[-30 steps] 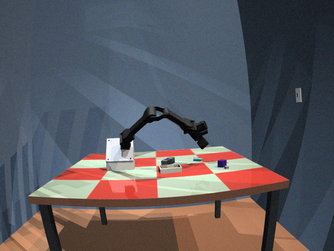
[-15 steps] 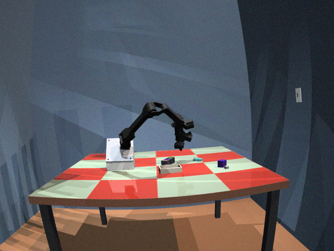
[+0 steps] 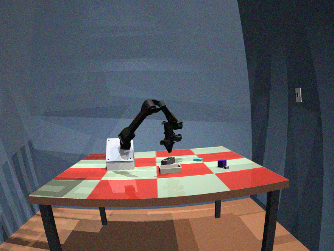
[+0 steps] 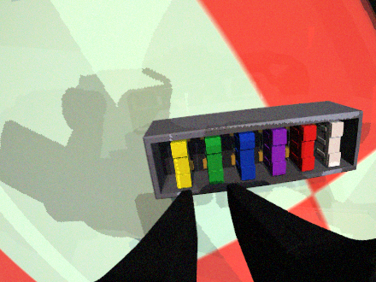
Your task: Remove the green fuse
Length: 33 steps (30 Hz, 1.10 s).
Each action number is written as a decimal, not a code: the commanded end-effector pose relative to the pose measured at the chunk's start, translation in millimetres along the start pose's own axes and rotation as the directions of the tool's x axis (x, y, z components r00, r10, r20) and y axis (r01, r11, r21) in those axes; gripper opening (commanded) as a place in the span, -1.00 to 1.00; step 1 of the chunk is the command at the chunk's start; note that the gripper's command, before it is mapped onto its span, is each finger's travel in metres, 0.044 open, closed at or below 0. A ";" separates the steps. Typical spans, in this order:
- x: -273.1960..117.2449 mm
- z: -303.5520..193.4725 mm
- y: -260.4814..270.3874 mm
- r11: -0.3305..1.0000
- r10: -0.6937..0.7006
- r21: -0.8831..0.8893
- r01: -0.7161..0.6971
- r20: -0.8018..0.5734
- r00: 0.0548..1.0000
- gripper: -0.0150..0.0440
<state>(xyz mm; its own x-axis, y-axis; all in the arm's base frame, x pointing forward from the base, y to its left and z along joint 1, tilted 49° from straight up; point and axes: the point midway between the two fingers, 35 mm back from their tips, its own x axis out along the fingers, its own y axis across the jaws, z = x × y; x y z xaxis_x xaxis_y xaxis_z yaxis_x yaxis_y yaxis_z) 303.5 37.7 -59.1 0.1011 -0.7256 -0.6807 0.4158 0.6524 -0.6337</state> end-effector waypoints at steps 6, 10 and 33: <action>4.9 -2.1 -4.9 1.000 -0.022 0.007 0.022 0.006 1.000 -0.24; 8.8 -2.0 -4.9 1.000 -0.022 0.007 0.022 0.006 1.000 -0.24; 31.4 -1.2 -6.5 1.000 -0.023 0.007 0.023 0.007 1.000 -0.24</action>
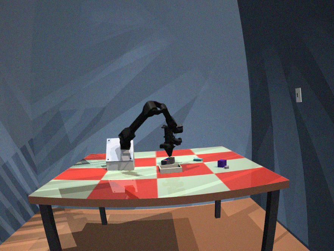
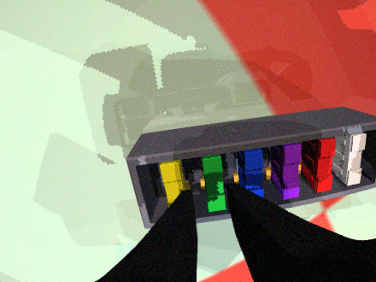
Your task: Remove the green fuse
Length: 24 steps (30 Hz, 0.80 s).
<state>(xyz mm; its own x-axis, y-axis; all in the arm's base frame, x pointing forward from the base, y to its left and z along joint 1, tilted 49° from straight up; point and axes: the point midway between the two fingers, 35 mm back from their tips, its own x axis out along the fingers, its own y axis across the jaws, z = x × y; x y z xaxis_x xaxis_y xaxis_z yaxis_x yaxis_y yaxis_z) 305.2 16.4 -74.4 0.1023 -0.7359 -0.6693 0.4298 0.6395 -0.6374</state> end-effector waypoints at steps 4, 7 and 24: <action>6.8 -1.8 -3.1 1.000 -0.010 -0.007 0.010 -0.001 1.000 -0.24; 6.8 -1.8 -3.1 1.000 -0.010 -0.007 0.010 -0.001 1.000 -0.24; 14.6 -1.8 -3.2 1.000 -0.010 -0.007 0.010 -0.001 1.000 -0.24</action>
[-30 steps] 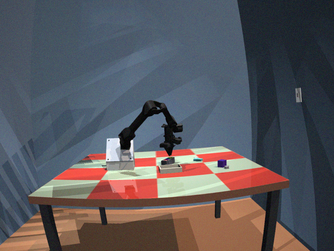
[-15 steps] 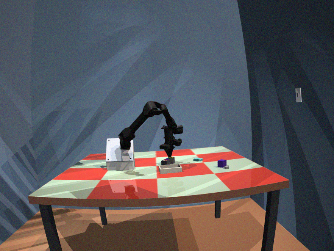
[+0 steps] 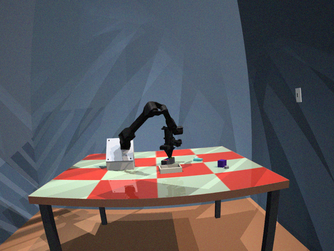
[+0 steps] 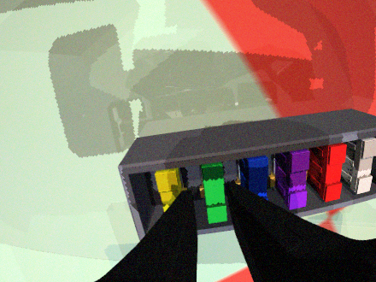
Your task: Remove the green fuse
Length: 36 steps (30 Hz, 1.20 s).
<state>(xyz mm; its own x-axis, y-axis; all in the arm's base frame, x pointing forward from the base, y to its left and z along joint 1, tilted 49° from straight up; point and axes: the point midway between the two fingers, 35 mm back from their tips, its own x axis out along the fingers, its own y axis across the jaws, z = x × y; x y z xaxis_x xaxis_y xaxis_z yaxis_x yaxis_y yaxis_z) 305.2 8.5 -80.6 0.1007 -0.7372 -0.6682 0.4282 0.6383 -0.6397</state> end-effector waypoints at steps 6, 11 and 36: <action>6.9 -1.2 -2.2 1.000 -0.008 -0.005 0.008 0.000 1.000 -0.24; 6.9 -1.2 -2.2 1.000 -0.008 -0.005 0.008 0.000 1.000 -0.24; 3.9 -0.8 -1.0 1.000 -0.003 -0.001 0.003 -0.003 1.000 -0.49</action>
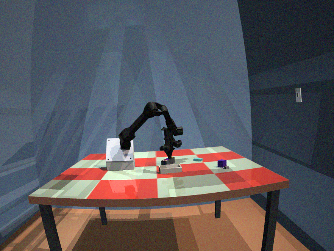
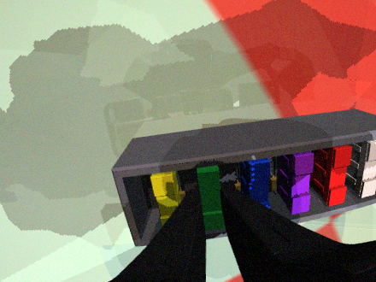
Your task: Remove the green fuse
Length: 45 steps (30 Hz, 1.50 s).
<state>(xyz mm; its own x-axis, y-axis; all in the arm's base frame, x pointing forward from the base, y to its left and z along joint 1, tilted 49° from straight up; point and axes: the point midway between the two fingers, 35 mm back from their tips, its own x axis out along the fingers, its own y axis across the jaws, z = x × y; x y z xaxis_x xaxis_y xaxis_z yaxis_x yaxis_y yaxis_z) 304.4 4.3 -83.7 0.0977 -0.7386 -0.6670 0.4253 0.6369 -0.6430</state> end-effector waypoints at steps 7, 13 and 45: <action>-4.6 0.3 0.1 1.000 0.000 0.002 0.000 -0.001 1.000 -0.49; -7.5 0.3 0.3 1.000 0.000 0.002 0.000 -0.001 1.000 -0.49; -23.2 0.3 0.5 1.000 -0.001 0.000 0.001 0.000 1.000 -0.49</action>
<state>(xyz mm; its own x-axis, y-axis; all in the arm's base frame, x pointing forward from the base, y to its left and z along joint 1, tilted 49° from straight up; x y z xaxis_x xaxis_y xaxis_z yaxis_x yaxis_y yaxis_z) 302.6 20.2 -69.3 0.1007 -0.7425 -0.6622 0.4220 0.6346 -0.6474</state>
